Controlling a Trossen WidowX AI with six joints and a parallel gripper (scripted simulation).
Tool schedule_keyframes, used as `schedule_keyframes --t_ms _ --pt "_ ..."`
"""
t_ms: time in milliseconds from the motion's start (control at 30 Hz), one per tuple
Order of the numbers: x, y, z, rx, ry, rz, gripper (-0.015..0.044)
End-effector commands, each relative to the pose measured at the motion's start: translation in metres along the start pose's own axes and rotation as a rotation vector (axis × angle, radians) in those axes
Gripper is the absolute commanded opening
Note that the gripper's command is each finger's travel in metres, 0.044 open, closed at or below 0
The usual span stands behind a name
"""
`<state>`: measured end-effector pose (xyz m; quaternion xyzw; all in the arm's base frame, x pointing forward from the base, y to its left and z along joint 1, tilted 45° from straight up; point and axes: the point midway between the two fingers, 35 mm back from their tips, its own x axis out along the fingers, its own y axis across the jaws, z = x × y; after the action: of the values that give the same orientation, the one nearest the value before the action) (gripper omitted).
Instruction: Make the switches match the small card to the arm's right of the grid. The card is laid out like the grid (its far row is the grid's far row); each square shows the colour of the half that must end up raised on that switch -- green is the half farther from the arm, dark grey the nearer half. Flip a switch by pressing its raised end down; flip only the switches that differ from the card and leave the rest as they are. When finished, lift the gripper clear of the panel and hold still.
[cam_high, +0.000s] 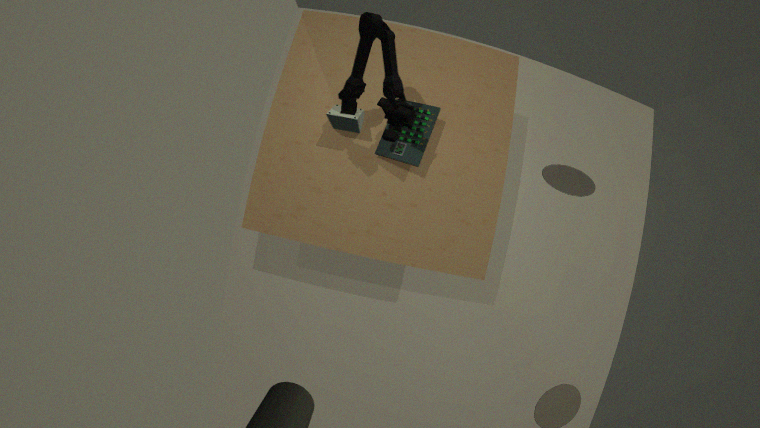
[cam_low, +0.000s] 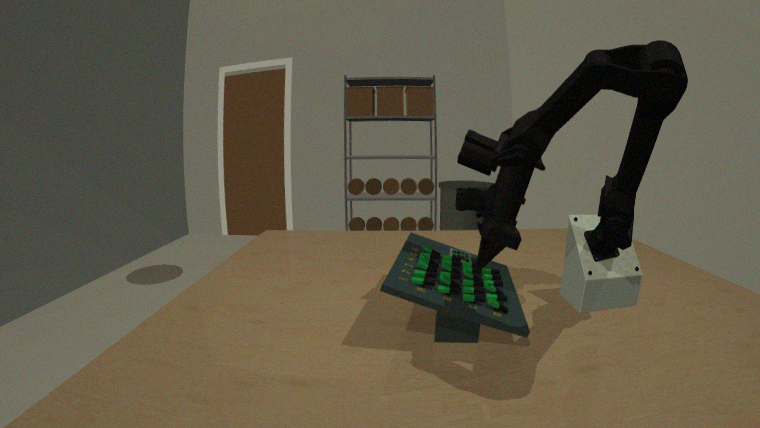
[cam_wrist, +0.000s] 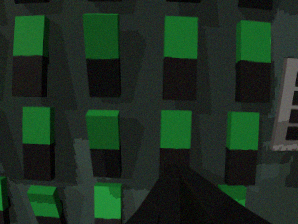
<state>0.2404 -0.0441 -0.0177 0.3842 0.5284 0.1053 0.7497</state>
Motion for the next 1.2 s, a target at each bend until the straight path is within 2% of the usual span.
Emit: schedule_keyframes --t_ms 0,1167 --pt "0.0003 0.0002 0.0001 0.004 -0.001 0.003 0.0" --pt "0.005 0.0002 -0.0001 0.004 -0.001 0.003 0.0"
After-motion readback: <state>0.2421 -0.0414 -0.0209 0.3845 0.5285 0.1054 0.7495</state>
